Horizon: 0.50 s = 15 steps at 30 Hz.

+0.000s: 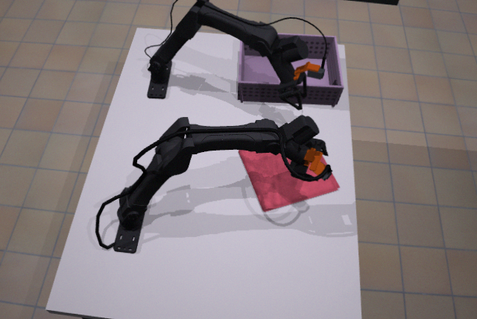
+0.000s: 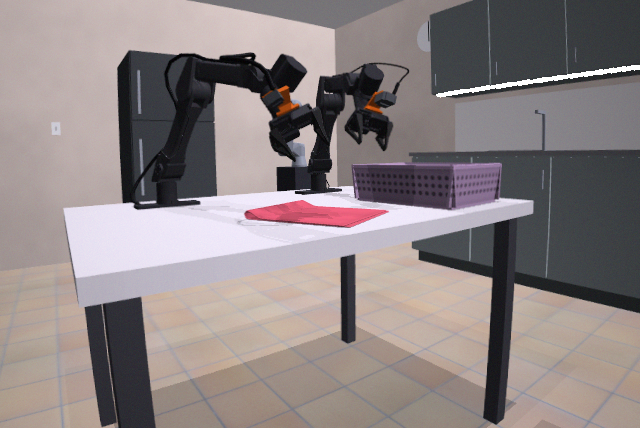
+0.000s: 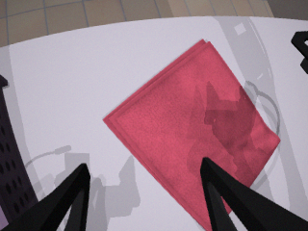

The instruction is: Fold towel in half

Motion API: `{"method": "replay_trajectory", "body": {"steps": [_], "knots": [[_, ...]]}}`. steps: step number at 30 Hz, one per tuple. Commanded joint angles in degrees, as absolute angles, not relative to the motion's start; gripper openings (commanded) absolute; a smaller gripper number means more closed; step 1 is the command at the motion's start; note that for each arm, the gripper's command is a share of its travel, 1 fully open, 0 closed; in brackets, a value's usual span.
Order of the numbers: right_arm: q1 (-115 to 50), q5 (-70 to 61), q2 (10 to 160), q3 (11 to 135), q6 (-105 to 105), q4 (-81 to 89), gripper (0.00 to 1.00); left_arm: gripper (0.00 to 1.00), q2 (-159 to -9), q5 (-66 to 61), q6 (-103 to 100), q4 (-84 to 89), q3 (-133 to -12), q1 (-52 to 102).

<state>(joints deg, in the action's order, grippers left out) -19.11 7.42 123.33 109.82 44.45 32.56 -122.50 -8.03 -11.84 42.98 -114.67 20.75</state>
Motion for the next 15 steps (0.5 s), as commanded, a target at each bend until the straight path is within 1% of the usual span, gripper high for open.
{"method": "replay_trajectory", "body": {"steps": [1,15], "knots": [[-19.97,8.18,118.67,109.85,44.86,34.48,0.84,0.78,-118.77,-8.69,-11.13,45.55,-113.43,20.01],[-19.87,8.21,118.22,111.01,44.82,33.41,0.84,0.78,-119.52,-8.22,-11.50,44.81,-114.38,20.54]]}}
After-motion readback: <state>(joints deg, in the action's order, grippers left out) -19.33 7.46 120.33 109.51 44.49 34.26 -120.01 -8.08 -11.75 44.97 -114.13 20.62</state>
